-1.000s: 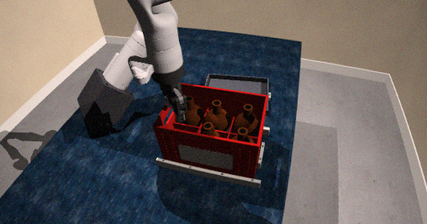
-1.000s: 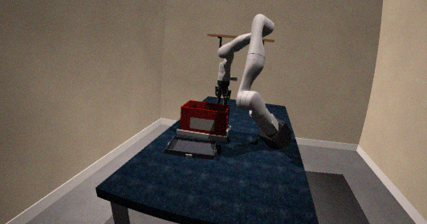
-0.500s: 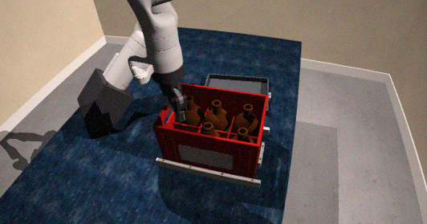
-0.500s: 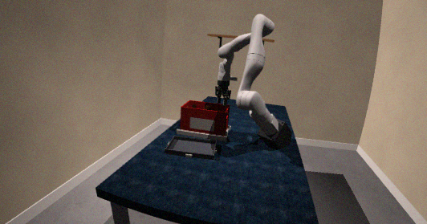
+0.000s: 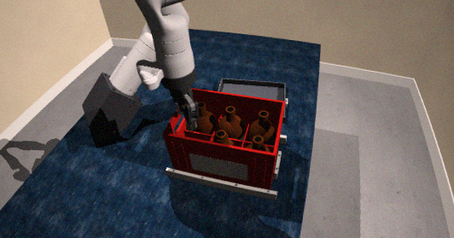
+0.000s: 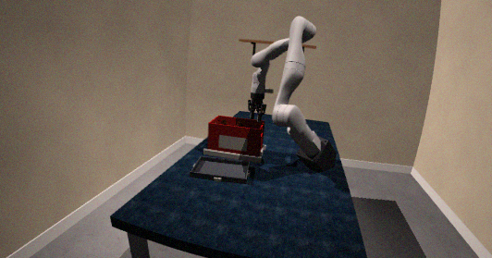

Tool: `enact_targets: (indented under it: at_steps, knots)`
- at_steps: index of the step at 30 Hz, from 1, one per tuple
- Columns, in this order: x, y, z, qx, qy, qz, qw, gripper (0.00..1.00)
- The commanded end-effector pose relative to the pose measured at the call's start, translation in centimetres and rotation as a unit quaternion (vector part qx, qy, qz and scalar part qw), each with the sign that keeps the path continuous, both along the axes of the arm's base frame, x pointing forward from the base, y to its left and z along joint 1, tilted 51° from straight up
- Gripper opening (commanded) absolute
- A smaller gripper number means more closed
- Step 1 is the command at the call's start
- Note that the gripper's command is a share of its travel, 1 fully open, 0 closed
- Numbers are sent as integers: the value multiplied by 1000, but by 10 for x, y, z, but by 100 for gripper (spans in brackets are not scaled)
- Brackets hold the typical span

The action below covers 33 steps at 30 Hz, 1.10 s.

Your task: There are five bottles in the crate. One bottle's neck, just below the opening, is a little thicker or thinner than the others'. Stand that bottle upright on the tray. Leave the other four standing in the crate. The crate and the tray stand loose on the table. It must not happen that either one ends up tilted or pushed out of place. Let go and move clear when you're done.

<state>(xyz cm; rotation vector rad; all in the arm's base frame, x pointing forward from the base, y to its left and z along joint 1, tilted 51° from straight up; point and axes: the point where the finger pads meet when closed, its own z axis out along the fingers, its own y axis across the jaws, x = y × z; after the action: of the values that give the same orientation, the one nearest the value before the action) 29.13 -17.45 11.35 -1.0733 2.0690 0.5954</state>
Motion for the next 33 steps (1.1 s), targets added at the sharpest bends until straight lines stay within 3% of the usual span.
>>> enact_targets:
  at_steps: [1, 33]
  knots:
    - [0, 0, 0, 0, 0, 0, 1000, 64]
    - [13, 22, -20, 0, 0, 0, 1000, 64]
